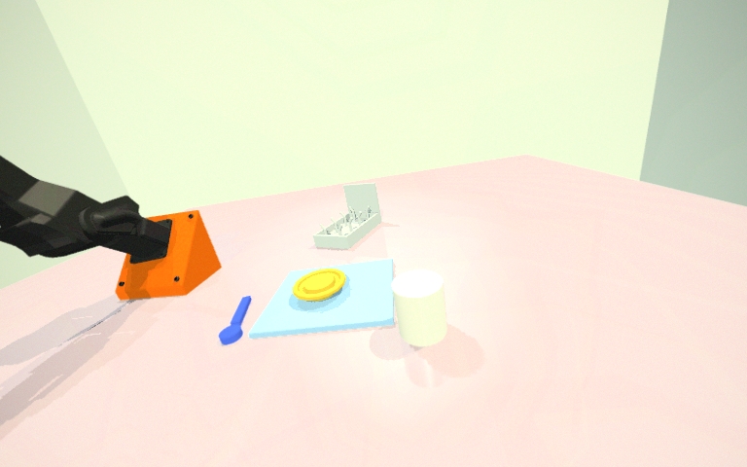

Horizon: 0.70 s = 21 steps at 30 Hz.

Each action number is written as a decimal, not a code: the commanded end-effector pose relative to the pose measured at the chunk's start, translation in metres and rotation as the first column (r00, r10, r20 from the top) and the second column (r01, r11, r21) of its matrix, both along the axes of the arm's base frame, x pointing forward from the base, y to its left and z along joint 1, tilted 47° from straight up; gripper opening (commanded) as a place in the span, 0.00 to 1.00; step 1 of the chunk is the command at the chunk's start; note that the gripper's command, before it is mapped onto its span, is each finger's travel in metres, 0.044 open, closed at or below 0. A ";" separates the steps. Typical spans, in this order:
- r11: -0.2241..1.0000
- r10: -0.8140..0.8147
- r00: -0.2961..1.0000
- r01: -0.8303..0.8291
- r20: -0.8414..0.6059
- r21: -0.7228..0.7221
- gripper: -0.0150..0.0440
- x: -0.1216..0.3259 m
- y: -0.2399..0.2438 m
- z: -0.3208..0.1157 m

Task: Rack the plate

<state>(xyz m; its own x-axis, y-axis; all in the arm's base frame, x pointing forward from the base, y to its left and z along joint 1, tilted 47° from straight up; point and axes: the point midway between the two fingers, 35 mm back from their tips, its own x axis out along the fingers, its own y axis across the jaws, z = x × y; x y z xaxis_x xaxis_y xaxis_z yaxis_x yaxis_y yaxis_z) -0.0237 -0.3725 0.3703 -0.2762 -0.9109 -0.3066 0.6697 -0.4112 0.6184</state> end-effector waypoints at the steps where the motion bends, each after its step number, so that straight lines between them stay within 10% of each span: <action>1: 0.998 0.056 0.998 -0.056 -0.001 0.010 0.93 0.021 0.000 -0.005; 21: 0.959 0.277 0.960 -0.272 -0.052 0.085 0.93 0.106 0.015 -0.026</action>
<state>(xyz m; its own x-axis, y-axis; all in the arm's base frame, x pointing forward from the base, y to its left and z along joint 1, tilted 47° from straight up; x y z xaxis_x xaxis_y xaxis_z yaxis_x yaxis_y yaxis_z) 0.0670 -0.3611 0.3528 -0.0770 -0.9348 -0.3467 0.7828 -0.2721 0.5597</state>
